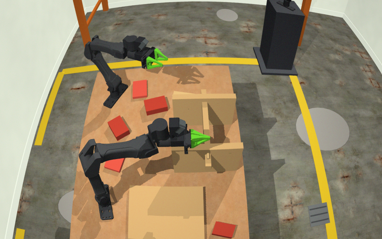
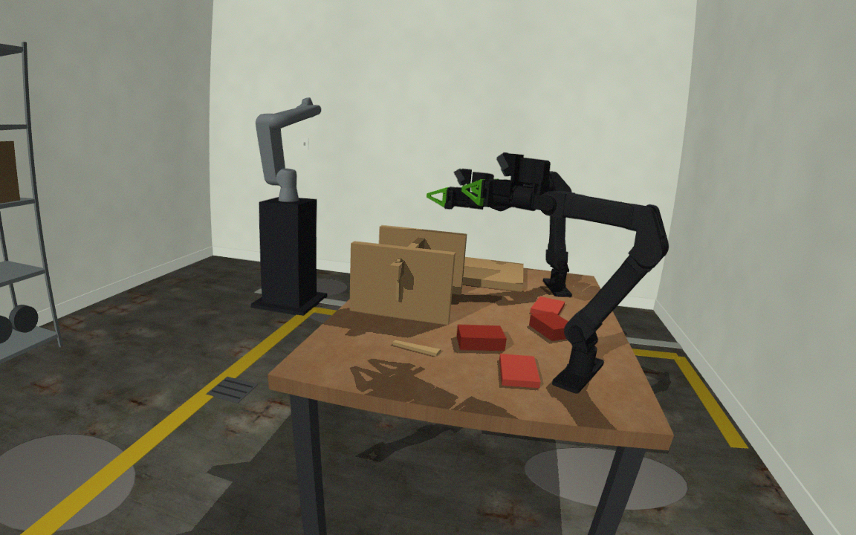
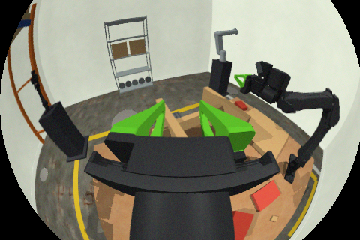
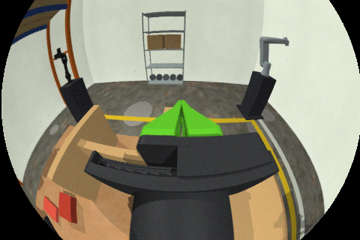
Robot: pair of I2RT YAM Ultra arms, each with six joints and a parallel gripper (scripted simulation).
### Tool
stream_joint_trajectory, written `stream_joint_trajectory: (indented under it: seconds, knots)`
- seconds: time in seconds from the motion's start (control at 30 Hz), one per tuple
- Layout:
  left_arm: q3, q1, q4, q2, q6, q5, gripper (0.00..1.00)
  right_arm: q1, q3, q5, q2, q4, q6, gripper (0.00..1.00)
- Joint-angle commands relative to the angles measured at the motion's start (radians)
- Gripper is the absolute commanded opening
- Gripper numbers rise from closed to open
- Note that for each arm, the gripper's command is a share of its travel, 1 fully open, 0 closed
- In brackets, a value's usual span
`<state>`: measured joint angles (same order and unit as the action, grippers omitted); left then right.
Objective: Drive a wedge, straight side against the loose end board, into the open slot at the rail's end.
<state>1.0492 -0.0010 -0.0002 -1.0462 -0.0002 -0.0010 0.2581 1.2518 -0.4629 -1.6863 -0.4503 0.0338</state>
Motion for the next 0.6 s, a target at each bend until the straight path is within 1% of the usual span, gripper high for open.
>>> stream_joint_trajectory:
  seconds: [0.0,0.17,0.2,0.3,0.53,0.57]
  knots:
    - [0.047,-0.009,0.024,-0.011,-0.002,-0.005,0.46,0.011,0.026,-0.002,-0.008,0.008,-0.003,0.00]
    - [0.047,-0.009,0.024,-0.011,-0.002,-0.005,0.46,0.011,0.026,-0.002,-0.008,0.008,-0.003,0.00]
    - [0.047,-0.009,0.024,-0.011,-0.002,-0.005,0.46,-0.009,0.051,0.012,-0.026,0.038,-0.016,0.00]
    - [0.047,-0.009,0.024,-0.011,-0.002,-0.005,0.46,-0.014,0.075,0.029,-0.033,0.147,-0.045,0.00]
    - [0.047,-0.009,0.024,-0.011,-0.002,-0.005,0.46,-0.025,0.219,0.077,-0.094,0.464,-0.131,0.00]
    - [0.047,-0.009,0.024,-0.011,-0.002,-0.005,0.46,-0.027,0.221,0.082,-0.103,0.513,-0.144,0.00]
